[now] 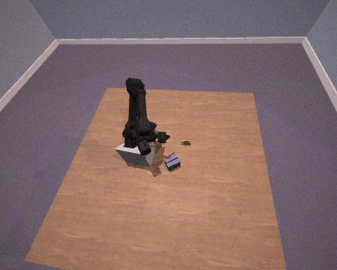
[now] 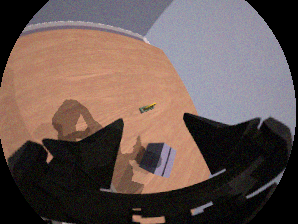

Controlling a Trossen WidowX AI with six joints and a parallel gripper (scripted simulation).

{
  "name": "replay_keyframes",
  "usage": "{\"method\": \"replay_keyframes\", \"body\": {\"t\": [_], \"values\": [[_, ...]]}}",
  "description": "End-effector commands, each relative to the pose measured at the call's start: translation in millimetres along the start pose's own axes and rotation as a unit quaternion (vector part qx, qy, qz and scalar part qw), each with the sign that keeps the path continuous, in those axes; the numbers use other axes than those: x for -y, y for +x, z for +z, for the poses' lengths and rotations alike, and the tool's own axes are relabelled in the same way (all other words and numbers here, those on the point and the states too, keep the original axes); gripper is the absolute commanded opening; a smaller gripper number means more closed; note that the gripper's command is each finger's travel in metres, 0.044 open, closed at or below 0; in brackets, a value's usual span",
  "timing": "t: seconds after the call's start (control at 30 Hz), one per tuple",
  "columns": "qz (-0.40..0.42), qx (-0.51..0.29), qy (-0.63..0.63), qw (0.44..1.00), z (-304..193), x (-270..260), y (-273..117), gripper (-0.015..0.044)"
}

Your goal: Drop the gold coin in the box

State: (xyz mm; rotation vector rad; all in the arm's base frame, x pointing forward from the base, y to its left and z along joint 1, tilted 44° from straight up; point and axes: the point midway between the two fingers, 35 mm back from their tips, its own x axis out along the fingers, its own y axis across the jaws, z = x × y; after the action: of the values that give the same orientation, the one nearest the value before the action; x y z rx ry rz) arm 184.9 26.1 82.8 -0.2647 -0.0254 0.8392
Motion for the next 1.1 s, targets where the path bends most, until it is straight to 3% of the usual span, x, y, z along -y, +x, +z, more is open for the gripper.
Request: {"method": "replay_keyframes", "body": {"t": [0.0,0.27,0.43,0.63,0.93,1.07], "values": [[0.004,-0.001,0.005,1.0,0,1,0,0.0374],[0.146,-0.11,0.233,0.955,-7,28,29,0.0164],[0.177,-0.221,0.363,0.888,-5,47,55,0.0161],[0.14,-0.352,0.485,0.788,6,67,96,0.0161],[0.056,-0.433,0.563,0.702,25,78,136,0.0161],[0.048,-0.437,0.568,0.695,27,79,139,0.0161]]}}
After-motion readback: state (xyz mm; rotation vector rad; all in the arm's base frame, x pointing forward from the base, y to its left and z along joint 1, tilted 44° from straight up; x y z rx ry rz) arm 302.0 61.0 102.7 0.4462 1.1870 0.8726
